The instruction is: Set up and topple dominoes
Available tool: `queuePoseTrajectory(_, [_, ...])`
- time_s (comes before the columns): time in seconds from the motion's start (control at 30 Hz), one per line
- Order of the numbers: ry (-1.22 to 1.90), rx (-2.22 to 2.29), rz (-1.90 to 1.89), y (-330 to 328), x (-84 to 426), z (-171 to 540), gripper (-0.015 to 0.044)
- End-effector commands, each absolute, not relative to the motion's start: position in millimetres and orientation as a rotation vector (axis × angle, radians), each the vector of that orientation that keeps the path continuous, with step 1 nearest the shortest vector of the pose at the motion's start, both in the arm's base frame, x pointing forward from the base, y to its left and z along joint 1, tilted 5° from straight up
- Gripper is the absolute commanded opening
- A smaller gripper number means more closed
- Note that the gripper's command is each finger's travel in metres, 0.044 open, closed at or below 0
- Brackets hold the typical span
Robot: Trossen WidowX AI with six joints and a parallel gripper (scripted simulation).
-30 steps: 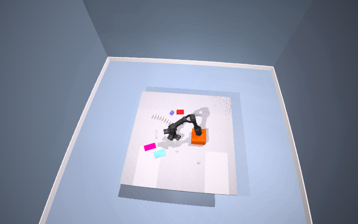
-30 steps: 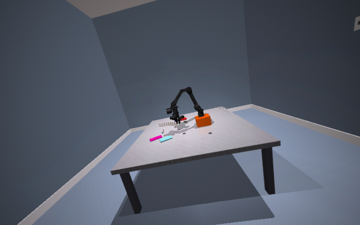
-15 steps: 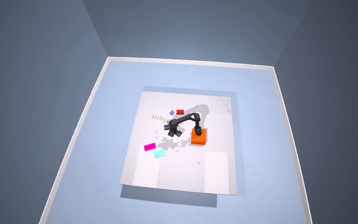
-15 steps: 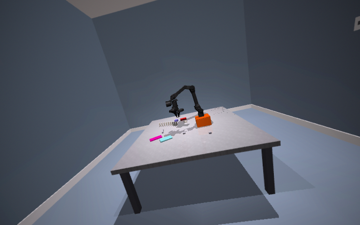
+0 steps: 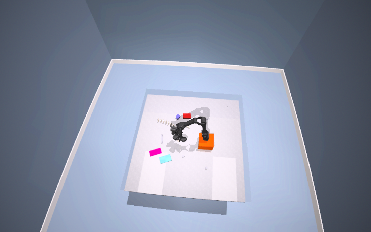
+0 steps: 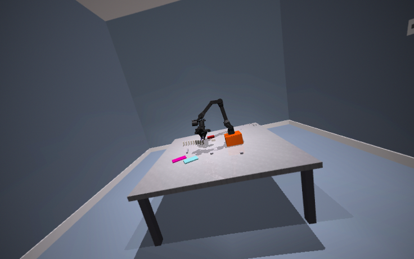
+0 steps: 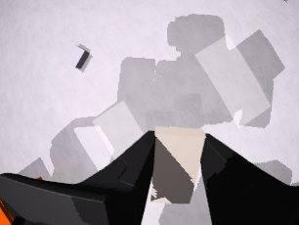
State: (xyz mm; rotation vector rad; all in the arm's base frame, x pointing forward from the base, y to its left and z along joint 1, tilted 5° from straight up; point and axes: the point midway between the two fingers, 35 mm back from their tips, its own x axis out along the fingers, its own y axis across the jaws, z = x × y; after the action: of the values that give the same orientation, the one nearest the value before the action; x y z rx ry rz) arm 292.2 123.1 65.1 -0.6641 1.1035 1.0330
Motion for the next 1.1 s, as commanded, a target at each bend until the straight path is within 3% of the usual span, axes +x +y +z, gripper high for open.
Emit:
queuePoseTrajectory(0.0, [1.026, -0.579, 1.069, 123.8, 297.0, 56.8, 0.0107])
queuePoseTrajectory(0.53, [0.617, -0.282, 1.173, 112.8, 305.9, 45.8, 0.0107])
queuePoseTrajectory(1.07, [0.181, -0.149, 1.214, 85.9, 281.2, 58.7, 0.0107])
